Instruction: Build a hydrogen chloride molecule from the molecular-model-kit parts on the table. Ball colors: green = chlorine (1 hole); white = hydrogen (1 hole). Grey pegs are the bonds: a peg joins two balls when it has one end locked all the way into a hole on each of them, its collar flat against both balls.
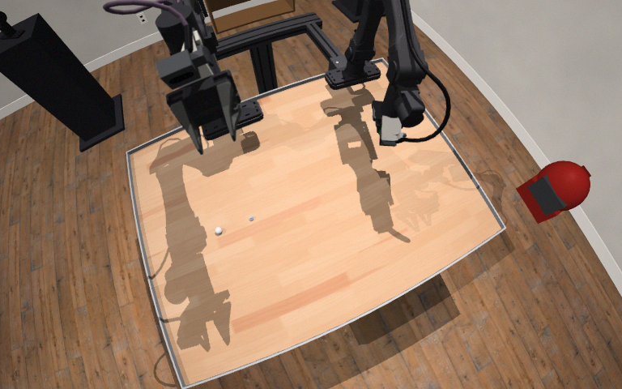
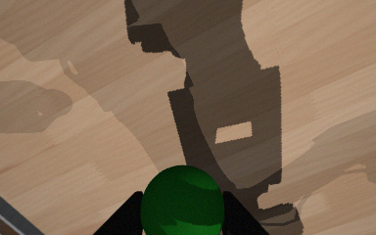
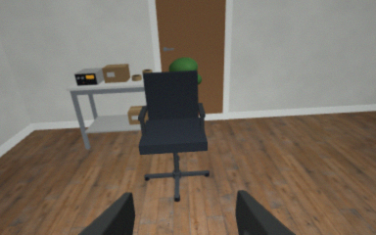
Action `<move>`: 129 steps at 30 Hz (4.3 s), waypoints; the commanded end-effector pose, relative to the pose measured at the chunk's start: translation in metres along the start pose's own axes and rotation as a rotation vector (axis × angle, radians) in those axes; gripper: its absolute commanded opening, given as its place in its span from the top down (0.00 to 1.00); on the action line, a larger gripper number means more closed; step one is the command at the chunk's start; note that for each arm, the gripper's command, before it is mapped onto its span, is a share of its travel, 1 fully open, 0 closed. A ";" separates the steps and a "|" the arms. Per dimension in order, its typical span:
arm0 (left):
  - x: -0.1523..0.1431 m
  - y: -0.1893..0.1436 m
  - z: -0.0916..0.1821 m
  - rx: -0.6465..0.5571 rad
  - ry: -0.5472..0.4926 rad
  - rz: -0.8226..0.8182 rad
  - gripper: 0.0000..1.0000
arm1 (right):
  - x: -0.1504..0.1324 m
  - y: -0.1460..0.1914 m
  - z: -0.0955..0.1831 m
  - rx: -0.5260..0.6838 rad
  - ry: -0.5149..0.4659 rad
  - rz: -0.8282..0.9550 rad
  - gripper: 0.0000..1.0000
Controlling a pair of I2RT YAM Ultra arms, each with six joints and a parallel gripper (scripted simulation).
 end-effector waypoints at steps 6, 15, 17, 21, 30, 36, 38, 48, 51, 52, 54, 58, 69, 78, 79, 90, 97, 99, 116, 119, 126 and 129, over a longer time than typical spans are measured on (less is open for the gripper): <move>0.009 0.002 0.009 -0.004 -0.058 0.019 1.00 | 0.024 -0.005 0.007 -0.015 -0.069 0.007 0.80; 0.014 -0.001 0.022 -0.007 -0.104 0.008 1.00 | -0.019 0.000 -0.013 -0.002 0.081 -0.077 0.80; 0.014 -0.001 0.022 -0.007 -0.104 0.008 1.00 | -0.034 0.003 -0.018 0.010 0.126 -0.120 0.80; 0.014 -0.001 0.022 -0.007 -0.104 0.008 1.00 | -0.038 0.003 -0.023 0.010 0.147 -0.166 0.80; 0.014 -0.001 0.022 -0.007 -0.104 0.008 1.00 | -0.078 0.005 -0.046 -0.020 0.298 -0.331 0.80; 0.014 -0.001 0.022 -0.007 -0.104 0.008 1.00 | -0.110 0.010 -0.052 -0.033 0.400 -0.404 0.80; 0.014 -0.001 0.022 -0.007 -0.104 0.008 1.00 | -0.128 0.014 -0.053 -0.035 0.456 -0.443 0.80; 0.014 -0.001 0.022 -0.007 -0.104 0.008 1.00 | -0.196 0.022 -0.059 -0.122 0.678 -0.617 0.80; 0.014 -0.001 0.022 -0.007 -0.104 0.008 1.00 | -0.208 0.022 -0.062 -0.152 0.723 -0.671 0.80; 0.014 -0.001 0.022 -0.007 -0.104 0.008 1.00 | -0.208 0.022 -0.062 -0.152 0.723 -0.671 0.80; 0.014 -0.001 0.022 -0.007 -0.104 0.008 1.00 | -0.210 0.022 -0.063 -0.160 0.732 -0.691 0.80; 0.014 -0.001 0.022 -0.007 -0.104 0.008 1.00 | -0.228 0.023 -0.066 -0.208 0.793 -0.757 0.80; 0.014 -0.001 0.022 -0.007 -0.104 0.008 1.00 | -0.300 0.035 -0.046 -0.371 1.038 -0.921 0.80; 0.014 -0.001 0.022 -0.007 -0.104 0.008 1.00 | -0.350 0.043 -0.024 -0.538 1.211 -1.035 0.80; 0.014 -0.001 0.022 -0.007 -0.104 0.008 1.00 | -0.357 0.045 -0.019 -0.563 1.237 -1.048 0.80; 0.014 -0.001 0.022 -0.007 -0.104 0.008 1.00 | -0.400 0.051 0.008 -0.796 1.395 -1.160 0.80; 0.014 -0.001 0.022 -0.007 -0.104 0.008 1.00 | -0.415 0.053 0.016 -0.896 1.436 -1.201 0.80; 0.014 -0.001 0.022 -0.007 -0.104 0.008 1.00 | -0.415 0.053 0.017 -0.881 1.443 -1.186 0.80; 0.014 -0.001 0.022 -0.007 -0.104 0.008 1.00 | -0.436 0.061 0.010 -0.835 1.432 -1.160 0.80; 0.014 -0.001 0.022 -0.007 -0.104 0.008 1.00 | -0.440 0.063 0.016 -0.839 1.444 -1.155 0.80; 0.014 -0.001 0.022 -0.007 -0.104 0.008 1.00 | -0.451 0.067 0.022 -0.846 1.462 -1.148 0.80; 0.014 -0.001 0.022 -0.007 -0.104 0.008 1.00 | -0.451 0.065 0.014 -0.838 1.438 -1.157 0.80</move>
Point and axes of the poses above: on each arm, the point where the finger pads meet when closed, its own z axis back along the fingers, its own y axis across the jaws, x = y × z, the point moved 6 cm from there along z, back along the fingers, and after that the axes turned 15 degrees about z, right-handed, at the moved point
